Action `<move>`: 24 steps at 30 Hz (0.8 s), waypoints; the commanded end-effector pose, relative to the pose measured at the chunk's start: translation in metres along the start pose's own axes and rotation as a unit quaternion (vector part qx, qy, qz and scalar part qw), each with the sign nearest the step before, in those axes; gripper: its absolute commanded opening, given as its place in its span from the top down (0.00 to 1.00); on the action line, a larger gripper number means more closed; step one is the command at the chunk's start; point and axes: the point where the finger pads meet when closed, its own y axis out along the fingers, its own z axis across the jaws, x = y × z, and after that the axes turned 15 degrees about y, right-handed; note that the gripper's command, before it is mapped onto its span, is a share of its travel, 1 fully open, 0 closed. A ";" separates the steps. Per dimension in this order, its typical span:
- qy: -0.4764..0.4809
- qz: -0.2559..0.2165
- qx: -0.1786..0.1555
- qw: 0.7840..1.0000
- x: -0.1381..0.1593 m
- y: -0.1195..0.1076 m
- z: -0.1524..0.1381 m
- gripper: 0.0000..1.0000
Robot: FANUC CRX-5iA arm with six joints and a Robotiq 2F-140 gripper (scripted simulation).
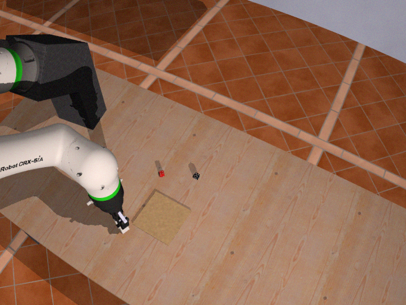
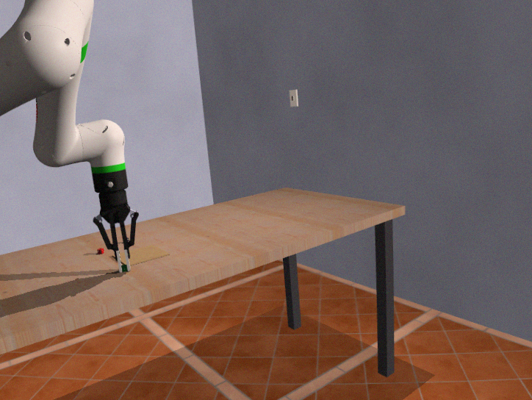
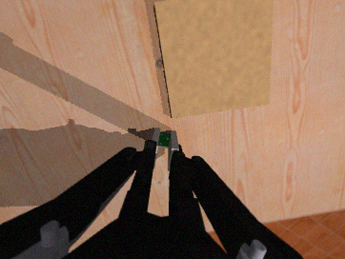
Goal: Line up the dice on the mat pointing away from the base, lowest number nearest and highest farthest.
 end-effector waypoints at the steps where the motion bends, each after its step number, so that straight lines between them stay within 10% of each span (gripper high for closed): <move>1: 0.000 0.000 0.000 1.000 0.000 0.000 0.000 0.93; 15: 0.000 0.000 0.000 1.000 0.000 -0.012 0.000 0.93; 24: 0.000 0.000 0.000 1.000 0.000 -0.075 0.000 0.93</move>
